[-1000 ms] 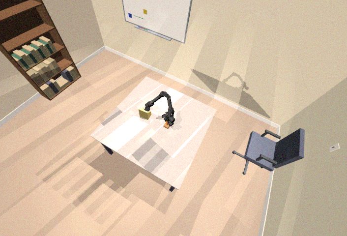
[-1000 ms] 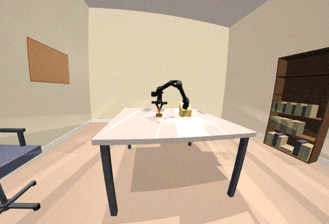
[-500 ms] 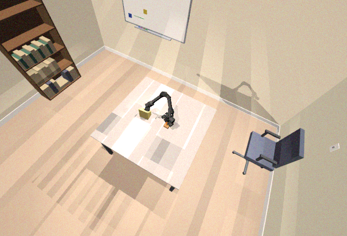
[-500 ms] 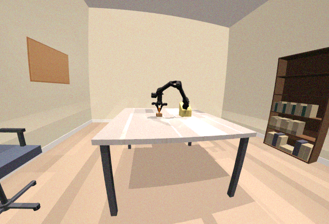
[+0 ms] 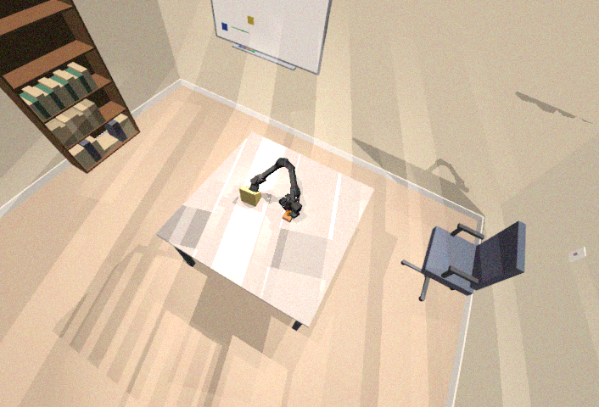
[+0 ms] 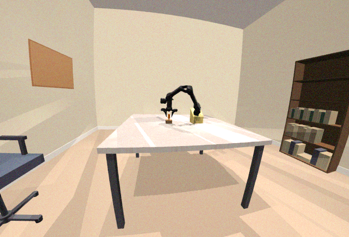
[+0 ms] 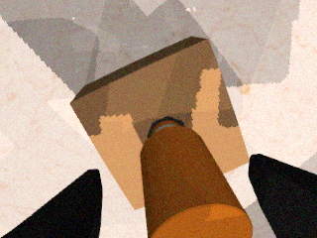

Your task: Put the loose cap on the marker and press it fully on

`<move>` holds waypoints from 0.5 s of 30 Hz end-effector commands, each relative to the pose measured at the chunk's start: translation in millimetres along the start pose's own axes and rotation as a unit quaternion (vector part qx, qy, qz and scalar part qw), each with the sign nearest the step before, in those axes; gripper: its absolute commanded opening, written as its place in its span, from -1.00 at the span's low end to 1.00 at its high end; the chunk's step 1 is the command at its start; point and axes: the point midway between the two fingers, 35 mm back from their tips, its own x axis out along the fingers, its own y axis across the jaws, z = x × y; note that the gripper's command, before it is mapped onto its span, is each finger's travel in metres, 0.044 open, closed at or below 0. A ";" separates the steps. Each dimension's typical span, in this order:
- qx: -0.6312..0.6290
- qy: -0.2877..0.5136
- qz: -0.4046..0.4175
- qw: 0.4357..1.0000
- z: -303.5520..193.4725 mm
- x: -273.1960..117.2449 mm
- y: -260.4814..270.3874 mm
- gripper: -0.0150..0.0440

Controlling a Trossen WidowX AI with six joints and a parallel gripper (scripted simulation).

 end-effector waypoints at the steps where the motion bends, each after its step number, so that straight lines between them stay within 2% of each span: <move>1: 0.000 0.000 0.000 1.000 0.0 -0.1 -0.1 0.84; 3: 0.000 0.000 0.000 1.000 0.0 -0.1 -0.1 1.00; 6: 0.000 0.001 -0.001 1.000 -0.1 -12.2 -1.5 1.00; 10: 0.000 0.002 0.000 1.000 -0.7 -72.0 -0.6 1.00; 14: 0.000 0.002 0.000 1.000 -0.7 -75.2 -0.2 1.00; 15: 0.008 0.002 0.000 1.000 -0.8 -75.1 -0.3 0.91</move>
